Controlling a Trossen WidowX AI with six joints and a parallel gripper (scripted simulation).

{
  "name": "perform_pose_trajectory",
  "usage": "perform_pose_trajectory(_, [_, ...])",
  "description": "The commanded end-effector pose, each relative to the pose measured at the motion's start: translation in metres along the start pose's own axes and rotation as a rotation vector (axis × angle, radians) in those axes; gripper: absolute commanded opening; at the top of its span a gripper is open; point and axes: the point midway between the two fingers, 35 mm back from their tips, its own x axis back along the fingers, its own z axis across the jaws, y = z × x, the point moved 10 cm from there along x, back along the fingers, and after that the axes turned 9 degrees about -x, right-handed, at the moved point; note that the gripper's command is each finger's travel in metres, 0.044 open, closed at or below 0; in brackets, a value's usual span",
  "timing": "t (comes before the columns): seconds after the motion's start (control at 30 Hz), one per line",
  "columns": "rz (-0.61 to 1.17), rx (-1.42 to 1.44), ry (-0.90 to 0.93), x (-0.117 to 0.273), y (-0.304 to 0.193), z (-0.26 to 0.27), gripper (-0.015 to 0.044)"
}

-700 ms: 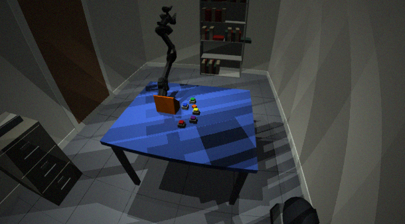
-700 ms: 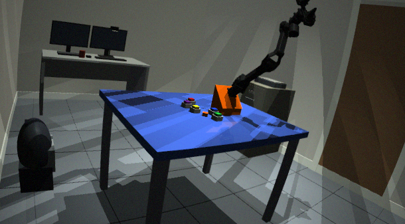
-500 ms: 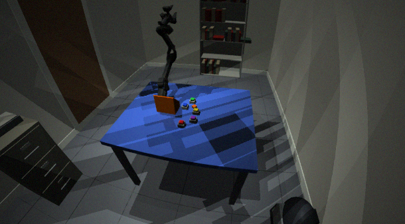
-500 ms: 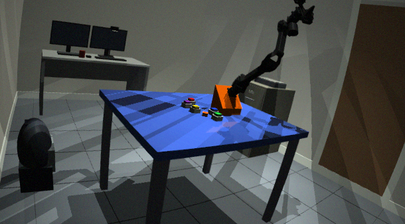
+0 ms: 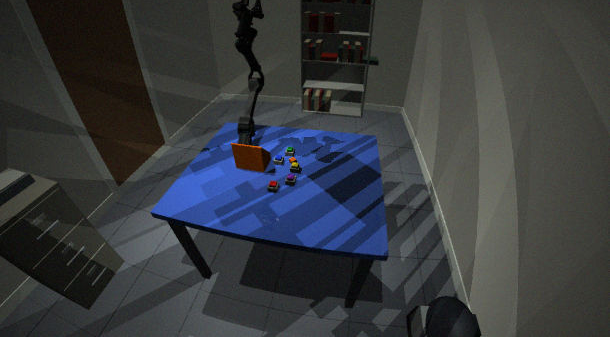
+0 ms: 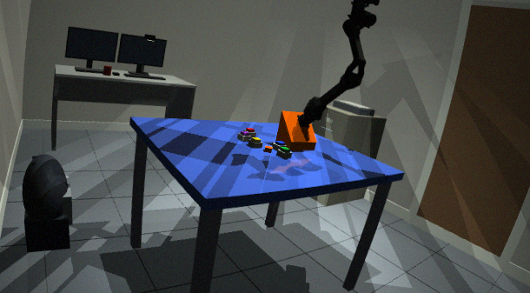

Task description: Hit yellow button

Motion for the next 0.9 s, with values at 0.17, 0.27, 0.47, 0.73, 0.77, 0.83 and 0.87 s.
perform_pose_trajectory(0.17, [0.257,0.016,-0.340,0.011,-0.082,-0.083,0.0400])
perform_pose_trajectory(0.27, [0.363,0.022,-0.423,0.020,-0.111,-0.103,0.0400])
perform_pose_trajectory(0.47, [0.608,0.033,-0.556,0.046,-0.173,-0.134,0.0400])
perform_pose_trajectory(0.73, [0.988,0.041,-0.654,0.095,-0.255,-0.153,0.0400])
perform_pose_trajectory(0.77, [1.039,0.041,-0.660,0.102,-0.265,-0.154,0.0400])
perform_pose_trajectory(0.83, [1.142,0.040,-0.667,0.118,-0.284,-0.155,0.0400])
perform_pose_trajectory(0.87, [1.195,0.039,-0.668,0.126,-0.294,-0.154,0.0400])
